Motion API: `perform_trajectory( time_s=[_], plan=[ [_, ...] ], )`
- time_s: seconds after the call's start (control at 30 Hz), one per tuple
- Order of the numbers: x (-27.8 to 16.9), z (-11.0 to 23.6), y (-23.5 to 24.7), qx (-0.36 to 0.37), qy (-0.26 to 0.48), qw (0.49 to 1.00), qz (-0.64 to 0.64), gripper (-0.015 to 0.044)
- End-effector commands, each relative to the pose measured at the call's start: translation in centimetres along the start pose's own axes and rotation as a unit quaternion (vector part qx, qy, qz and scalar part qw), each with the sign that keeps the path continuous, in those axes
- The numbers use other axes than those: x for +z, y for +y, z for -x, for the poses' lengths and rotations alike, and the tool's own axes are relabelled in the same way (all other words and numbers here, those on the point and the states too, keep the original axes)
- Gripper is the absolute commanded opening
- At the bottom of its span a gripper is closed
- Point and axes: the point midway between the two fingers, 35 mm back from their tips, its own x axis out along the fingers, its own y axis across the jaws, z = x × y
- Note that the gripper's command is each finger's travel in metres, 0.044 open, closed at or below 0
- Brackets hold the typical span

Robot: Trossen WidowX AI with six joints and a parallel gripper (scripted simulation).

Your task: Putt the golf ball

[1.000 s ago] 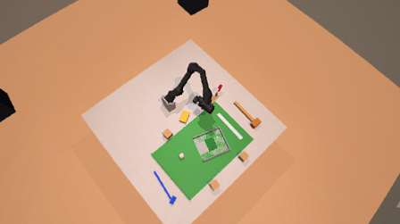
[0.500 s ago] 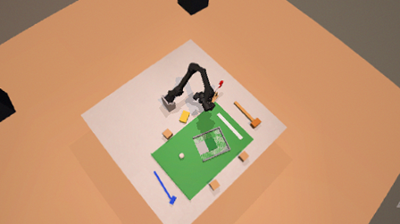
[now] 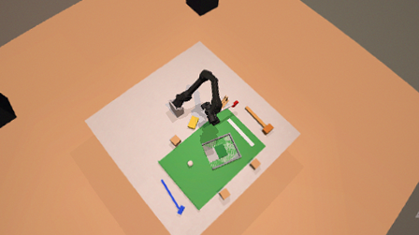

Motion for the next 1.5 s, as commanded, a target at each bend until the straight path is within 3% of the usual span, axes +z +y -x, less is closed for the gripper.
perform_trajectory(
  time_s=[0.0,0.67,1.1,1.47],
  plan=[
    [-2.8,1.1,-1.6,-0.015,0.015,0.997,-0.078,0.0],
    [-16.1,5.1,-4.0,-0.059,0.049,0.909,-0.409,0.0],
    [-24.5,6.7,-2.5,-0.078,0.051,0.802,-0.59,0.0],
    [-31.5,7.2,0.5,-0.081,0.043,0.682,-0.725,0.0]
  ],
)
